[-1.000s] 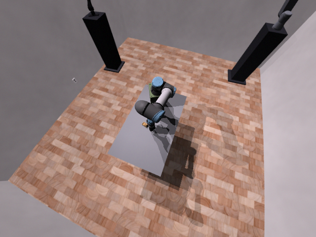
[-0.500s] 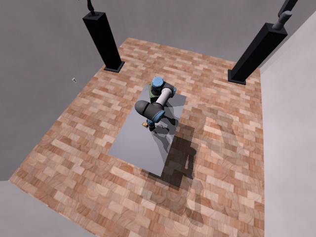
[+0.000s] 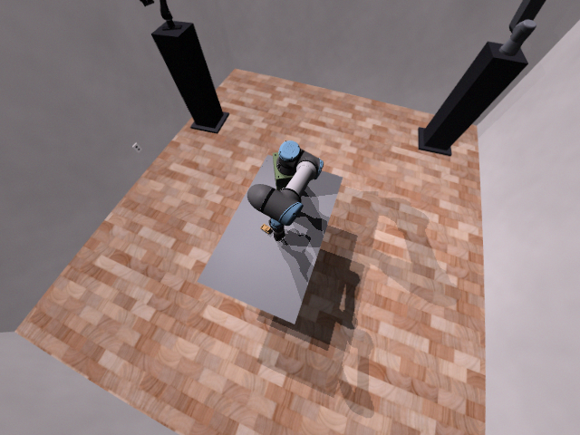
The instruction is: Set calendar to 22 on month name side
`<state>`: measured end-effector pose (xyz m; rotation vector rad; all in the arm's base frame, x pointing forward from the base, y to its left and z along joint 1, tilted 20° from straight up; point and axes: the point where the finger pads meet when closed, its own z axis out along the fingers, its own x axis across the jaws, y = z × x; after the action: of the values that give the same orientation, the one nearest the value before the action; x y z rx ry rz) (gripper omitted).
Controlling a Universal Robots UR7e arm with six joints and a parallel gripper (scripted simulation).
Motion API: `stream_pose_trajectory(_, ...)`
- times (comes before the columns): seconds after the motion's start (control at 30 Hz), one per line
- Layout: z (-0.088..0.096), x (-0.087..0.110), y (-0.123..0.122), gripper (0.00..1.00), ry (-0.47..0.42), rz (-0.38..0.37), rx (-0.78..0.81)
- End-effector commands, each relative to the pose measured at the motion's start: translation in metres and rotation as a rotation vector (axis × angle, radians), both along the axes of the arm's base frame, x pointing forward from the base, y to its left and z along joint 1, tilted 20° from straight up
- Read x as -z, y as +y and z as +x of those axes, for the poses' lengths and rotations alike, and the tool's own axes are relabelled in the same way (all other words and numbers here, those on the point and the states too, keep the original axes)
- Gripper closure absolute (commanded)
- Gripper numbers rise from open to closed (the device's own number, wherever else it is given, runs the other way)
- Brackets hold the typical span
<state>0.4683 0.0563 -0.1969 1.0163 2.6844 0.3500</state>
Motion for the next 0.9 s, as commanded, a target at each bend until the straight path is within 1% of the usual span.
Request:
stream_pose_trajectory(0.0,0.0003,-0.0004,-0.0001,0.1,-0.001,0.0,0.0)
stream_pose_trajectory(0.03,0.0003,-0.0004,-0.0001,0.1,-0.001,0.0,0.0)
stream_pose_trajectory(0.07,0.0003,-0.0004,-0.0001,0.4,-0.001,0.0,0.0)
stream_pose_trajectory(0.87,0.0003,-0.0004,-0.0001,0.4,-0.001,0.0,0.0)
